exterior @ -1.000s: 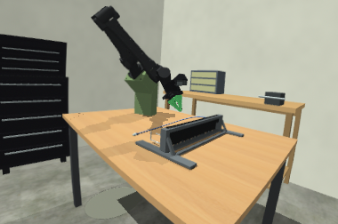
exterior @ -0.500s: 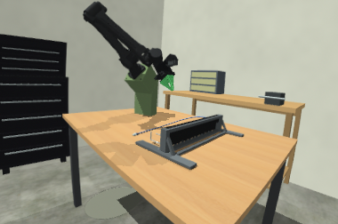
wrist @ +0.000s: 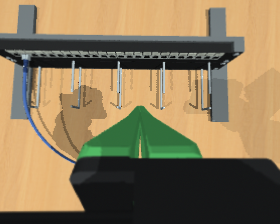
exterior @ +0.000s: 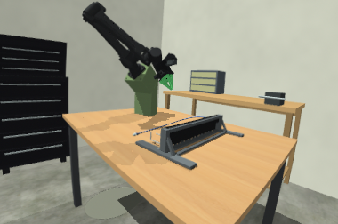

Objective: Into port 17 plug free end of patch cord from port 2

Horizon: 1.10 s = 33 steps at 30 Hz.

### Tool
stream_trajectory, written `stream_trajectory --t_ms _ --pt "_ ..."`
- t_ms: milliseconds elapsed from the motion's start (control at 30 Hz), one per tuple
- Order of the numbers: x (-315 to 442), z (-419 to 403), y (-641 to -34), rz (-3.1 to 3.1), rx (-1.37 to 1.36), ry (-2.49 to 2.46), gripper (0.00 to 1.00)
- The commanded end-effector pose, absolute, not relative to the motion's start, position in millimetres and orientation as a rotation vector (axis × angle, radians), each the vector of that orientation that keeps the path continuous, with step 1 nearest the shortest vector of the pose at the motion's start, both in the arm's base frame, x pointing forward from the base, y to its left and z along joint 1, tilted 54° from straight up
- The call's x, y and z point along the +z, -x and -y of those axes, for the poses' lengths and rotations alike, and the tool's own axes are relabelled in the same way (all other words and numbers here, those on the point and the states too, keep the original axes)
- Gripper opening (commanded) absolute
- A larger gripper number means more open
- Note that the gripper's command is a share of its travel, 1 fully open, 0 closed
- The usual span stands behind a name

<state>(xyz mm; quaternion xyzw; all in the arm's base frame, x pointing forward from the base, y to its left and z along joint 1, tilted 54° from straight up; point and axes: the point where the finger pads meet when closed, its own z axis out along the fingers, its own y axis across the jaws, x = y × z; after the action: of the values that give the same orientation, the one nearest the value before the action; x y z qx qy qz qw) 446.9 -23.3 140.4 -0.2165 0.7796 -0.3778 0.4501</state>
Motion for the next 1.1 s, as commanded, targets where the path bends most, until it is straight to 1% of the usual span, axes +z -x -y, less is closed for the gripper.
stream_trajectory --t_ms 0,767,1067 --pt "158.9 27.7 -453.1 -1.904 -0.927 0.494 0.00" --pt "236.1 87.1 -450.9 -1.892 -0.950 0.504 0.00" --pt "228.5 88.8 -448.5 -1.912 -0.945 0.521 0.00"
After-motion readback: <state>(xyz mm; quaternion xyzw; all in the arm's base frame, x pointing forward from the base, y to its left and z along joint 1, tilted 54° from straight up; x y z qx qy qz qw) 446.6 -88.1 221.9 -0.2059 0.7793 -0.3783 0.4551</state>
